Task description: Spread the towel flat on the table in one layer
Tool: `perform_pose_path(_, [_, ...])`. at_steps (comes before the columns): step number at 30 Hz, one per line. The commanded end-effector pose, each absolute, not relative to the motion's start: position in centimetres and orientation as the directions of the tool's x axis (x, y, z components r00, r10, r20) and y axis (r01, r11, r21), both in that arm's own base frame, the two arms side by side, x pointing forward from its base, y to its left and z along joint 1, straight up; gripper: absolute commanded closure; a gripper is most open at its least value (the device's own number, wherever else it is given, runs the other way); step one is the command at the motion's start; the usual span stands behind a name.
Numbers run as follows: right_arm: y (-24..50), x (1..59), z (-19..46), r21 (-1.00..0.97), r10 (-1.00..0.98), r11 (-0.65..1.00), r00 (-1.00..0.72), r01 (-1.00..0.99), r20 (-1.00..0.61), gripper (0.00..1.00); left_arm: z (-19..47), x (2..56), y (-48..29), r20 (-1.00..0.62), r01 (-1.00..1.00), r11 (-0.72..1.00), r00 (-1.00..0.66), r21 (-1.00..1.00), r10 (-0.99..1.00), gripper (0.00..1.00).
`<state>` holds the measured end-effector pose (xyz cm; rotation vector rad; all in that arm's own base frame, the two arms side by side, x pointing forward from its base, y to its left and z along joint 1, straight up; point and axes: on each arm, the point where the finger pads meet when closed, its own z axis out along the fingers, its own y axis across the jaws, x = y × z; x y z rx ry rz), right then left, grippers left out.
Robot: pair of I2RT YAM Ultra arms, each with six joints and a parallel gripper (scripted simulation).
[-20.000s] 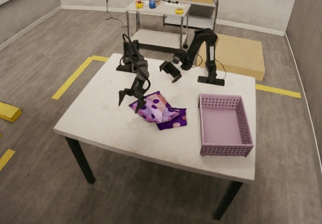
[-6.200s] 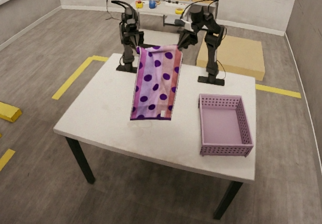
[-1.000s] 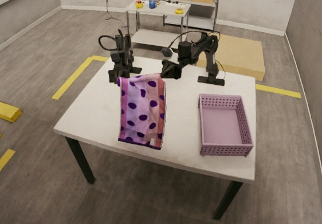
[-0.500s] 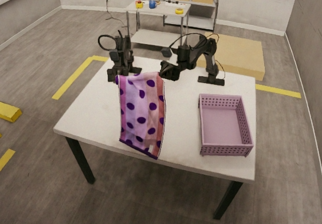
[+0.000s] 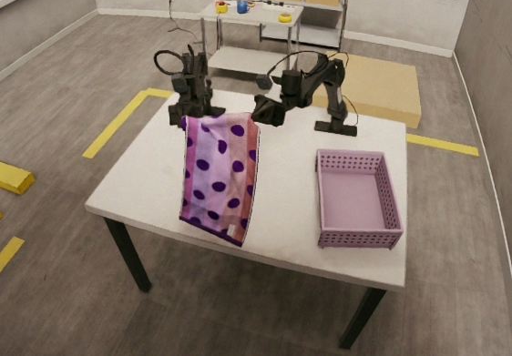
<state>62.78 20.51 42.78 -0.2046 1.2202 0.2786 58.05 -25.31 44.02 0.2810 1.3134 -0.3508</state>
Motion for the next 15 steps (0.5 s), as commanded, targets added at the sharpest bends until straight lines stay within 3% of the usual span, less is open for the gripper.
perform_pose_path(1, [18.6,61.2,43.9,0.005,0.084,0.958,0.266,-0.286,-0.96,1.0,43.8,56.6,-25.3,-0.989,0.403,0.915,0.134,-0.005,-0.064,1.0])
perform_pose_path(3, [18.6,61.2,43.9,0.005,0.084,0.958,0.266,-0.286,-0.96,1.0,45.9,56.4,-24.7,-0.982,0.397,0.918,0.172,-0.005,-0.08,1.0])
perform_pose_path(7, [18.2,59.7,42.3,0.003,0.037,0.958,0.113,-0.286,-0.993,1.0,44.3,54.8,-25.5,-1.0,0.416,0.91,0.02,-0.005,-0.014,1.0])
perform_pose_path(9, [18.1,59.4,44.4,0.003,0.046,0.958,0.145,-0.286,-0.988,1.0,44.3,55.1,-25.0,-1.0,0.408,0.913,0.0,-0.005,-0.005,1.0])
perform_pose_path(10, [18.1,58.7,41.3,0.001,0.009,0.957,0.025,-0.289,-1.0,1.0,43.3,53.9,-25.8,-0.999,0.426,0.905,-0.05,-0.004,0.018,1.0])
perform_pose_path(14, [18.1,58.5,43.4,0.001,0.012,0.957,0.036,-0.289,-0.999,1.0,41.2,55.4,-25.1,-0.996,0.407,0.913,-0.082,-0.004,0.032,1.0])
perform_pose_path(15, [18.0,57.5,42.3,0.0,-0.013,0.956,-0.043,-0.293,-0.999,1.0,42.2,53.0,-26.0,-0.994,0.435,0.9,-0.103,-0.004,0.045,1.0])
